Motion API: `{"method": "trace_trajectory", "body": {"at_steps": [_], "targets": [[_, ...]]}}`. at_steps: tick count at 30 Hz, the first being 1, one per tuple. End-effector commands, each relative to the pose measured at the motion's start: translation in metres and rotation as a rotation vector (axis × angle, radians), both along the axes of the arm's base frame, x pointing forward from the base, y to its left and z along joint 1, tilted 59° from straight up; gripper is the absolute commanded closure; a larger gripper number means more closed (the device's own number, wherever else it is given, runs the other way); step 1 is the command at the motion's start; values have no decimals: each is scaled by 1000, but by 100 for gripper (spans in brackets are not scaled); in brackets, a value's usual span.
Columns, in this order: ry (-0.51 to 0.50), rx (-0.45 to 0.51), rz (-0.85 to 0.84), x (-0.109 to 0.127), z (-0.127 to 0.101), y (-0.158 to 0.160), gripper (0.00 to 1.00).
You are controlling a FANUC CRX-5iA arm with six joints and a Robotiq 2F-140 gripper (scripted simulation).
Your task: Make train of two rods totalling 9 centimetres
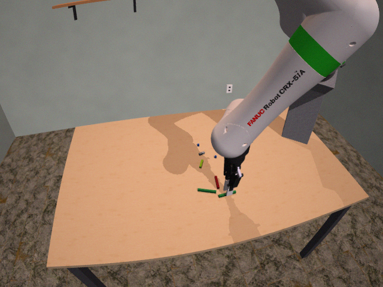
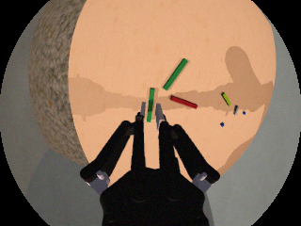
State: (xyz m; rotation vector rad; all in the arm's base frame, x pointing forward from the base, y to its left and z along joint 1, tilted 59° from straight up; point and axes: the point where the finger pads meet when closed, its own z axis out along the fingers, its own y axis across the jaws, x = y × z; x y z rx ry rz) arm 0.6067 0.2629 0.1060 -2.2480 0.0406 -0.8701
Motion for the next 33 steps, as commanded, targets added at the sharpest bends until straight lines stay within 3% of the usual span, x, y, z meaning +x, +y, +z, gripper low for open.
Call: {"method": "trace_trajectory", "body": {"at_steps": [1, 33], "targets": [[0, 0, 0, 0, 0, 0, 85], [0, 0, 0, 10, -9, 10, 85]]}}
